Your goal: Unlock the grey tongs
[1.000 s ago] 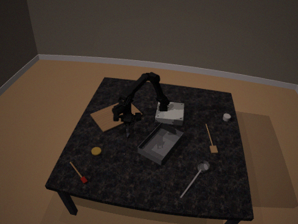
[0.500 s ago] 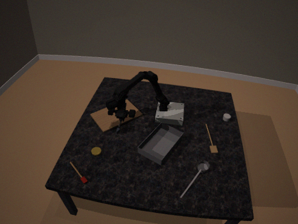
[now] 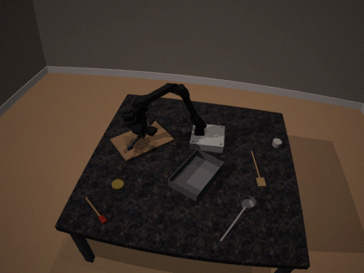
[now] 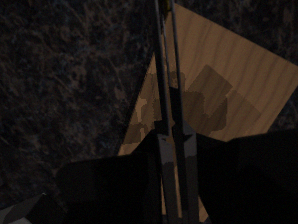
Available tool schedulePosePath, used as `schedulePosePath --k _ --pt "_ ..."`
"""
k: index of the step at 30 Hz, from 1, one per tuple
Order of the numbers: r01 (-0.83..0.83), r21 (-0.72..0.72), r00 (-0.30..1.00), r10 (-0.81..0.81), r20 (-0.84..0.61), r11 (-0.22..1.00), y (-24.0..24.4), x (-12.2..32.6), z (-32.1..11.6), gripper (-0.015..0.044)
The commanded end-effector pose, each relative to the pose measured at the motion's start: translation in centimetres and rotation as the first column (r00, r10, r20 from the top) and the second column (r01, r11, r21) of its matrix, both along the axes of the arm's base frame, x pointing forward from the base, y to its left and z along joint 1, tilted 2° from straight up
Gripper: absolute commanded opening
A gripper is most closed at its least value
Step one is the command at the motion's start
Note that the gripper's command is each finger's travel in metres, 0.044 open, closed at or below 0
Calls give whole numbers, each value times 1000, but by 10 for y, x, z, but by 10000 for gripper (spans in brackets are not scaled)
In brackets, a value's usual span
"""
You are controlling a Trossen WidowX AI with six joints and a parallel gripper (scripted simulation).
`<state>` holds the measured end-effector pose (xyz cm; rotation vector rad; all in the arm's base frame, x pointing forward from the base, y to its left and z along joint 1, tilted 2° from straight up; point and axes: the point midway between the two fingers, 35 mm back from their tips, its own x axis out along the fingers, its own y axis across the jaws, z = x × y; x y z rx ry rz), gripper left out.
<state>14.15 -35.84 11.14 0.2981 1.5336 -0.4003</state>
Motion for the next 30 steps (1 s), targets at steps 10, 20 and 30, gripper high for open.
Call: schedulePosePath --k 10,20,30 --pt "267 -3 964 -267 15 964 -25 -78 3 -150" --pt "459 -4 888 -459 21 889 -32 -142 5 -150" --pt "483 -17 874 -482 62 875 -34 -146 5 -150"
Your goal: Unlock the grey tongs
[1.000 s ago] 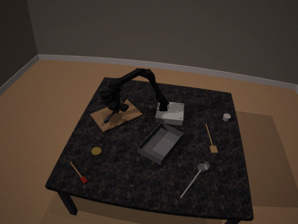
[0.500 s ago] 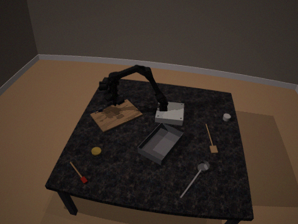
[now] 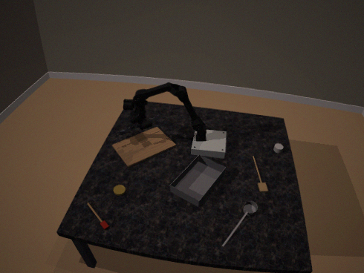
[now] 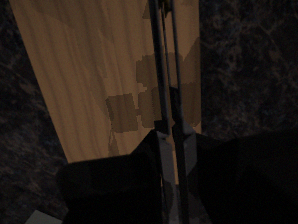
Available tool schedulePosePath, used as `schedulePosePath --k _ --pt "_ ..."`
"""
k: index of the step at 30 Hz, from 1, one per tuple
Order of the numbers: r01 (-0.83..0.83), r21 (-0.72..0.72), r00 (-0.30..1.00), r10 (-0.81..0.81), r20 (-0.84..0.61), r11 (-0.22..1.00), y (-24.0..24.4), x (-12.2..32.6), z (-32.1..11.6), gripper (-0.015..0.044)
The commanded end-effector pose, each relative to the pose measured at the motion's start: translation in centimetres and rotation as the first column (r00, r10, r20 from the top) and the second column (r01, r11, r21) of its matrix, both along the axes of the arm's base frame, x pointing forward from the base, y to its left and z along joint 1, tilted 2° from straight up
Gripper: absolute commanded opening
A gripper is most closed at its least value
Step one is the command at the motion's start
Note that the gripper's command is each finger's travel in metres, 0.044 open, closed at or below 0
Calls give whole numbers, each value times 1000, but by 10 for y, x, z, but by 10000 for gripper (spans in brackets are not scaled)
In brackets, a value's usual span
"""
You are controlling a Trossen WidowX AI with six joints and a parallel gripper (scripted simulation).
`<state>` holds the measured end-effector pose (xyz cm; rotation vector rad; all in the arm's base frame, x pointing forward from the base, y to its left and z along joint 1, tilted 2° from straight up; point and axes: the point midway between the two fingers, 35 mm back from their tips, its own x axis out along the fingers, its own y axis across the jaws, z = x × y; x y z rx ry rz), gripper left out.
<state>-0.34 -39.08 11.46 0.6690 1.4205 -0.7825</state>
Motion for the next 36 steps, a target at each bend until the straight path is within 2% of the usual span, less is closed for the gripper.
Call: schedulePosePath --k 1,17,36 --pt "24 -40 999 -23 37 999 -2 -2 2 -150" --pt "149 -311 949 -48 310 939 -15 -8 12 -150" --pt "245 -587 850 120 512 771 -6 -17 44 -150"
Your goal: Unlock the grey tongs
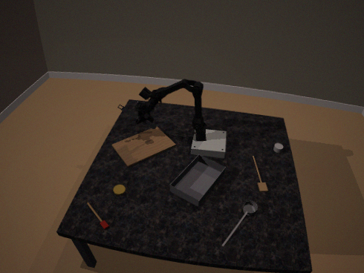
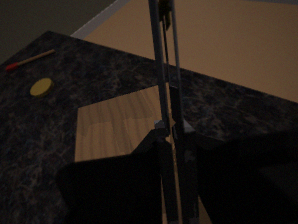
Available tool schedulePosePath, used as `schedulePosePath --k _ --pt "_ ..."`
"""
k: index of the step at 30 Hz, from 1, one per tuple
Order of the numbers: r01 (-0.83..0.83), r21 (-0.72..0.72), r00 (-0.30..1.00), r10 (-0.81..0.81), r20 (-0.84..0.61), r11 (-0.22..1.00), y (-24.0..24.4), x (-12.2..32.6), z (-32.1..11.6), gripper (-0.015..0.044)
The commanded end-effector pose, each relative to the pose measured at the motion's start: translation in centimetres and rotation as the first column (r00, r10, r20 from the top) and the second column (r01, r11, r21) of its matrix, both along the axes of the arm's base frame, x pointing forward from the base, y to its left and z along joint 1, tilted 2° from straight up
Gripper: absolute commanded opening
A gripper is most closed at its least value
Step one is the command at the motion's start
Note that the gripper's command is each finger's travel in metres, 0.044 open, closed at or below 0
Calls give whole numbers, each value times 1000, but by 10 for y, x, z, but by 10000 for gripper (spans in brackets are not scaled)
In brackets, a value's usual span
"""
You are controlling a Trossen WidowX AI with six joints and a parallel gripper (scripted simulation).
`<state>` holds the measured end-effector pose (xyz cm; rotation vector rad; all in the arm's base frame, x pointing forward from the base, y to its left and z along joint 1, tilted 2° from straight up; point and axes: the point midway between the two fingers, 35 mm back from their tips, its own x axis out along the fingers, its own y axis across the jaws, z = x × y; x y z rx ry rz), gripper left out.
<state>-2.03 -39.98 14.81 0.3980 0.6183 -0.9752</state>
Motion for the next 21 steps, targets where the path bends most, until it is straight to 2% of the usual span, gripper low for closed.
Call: schedulePosePath --k 1,15,21 --pt "-10 -90 999 14 40 996 5 -1 12 -150" --pt "-62 -357 987 110 116 932 36 -3 38 -150" --pt "-65 -369 986 116 117 927 38 -3 39 -150"
